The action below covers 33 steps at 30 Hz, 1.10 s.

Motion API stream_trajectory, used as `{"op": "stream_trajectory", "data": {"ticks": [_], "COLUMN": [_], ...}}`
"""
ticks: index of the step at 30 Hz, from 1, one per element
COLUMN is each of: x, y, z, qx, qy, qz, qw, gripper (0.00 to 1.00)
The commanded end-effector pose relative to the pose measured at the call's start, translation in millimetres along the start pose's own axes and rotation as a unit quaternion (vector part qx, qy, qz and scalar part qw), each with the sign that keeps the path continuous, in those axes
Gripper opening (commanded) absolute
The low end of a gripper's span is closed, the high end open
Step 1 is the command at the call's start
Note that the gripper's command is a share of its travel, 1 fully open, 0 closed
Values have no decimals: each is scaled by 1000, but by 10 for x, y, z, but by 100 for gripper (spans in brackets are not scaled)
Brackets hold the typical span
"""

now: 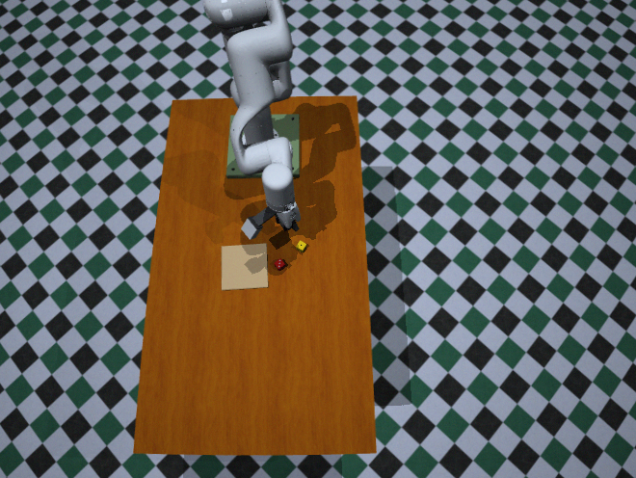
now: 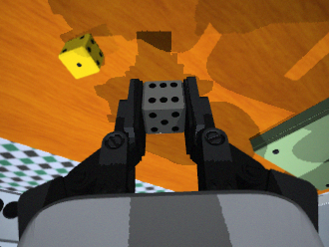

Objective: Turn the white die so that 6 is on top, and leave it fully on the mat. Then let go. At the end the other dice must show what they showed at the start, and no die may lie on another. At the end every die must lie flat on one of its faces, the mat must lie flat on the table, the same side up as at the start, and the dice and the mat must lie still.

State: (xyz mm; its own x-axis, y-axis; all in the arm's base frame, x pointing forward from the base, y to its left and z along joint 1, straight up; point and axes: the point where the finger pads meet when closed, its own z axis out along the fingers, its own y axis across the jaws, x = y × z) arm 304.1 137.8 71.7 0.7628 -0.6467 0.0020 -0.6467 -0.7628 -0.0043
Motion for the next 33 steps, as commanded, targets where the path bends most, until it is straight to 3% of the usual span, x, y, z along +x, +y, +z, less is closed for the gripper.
{"op": "stream_trajectory", "data": {"ticks": [1, 18, 27, 30, 33], "x": [4, 53, 713, 759, 1092], "y": [-5, -19, -133, -136, -139], "z": [-244, -313, -322, -320, -300], "qx": [1, 1, 1, 1, 0], "qy": [1, 1, 1, 1, 1], "qz": [0, -12, -168, -178, -250], "qw": [1000, 1000, 986, 984, 968], "gripper": [21, 21, 21, 21, 21]}}
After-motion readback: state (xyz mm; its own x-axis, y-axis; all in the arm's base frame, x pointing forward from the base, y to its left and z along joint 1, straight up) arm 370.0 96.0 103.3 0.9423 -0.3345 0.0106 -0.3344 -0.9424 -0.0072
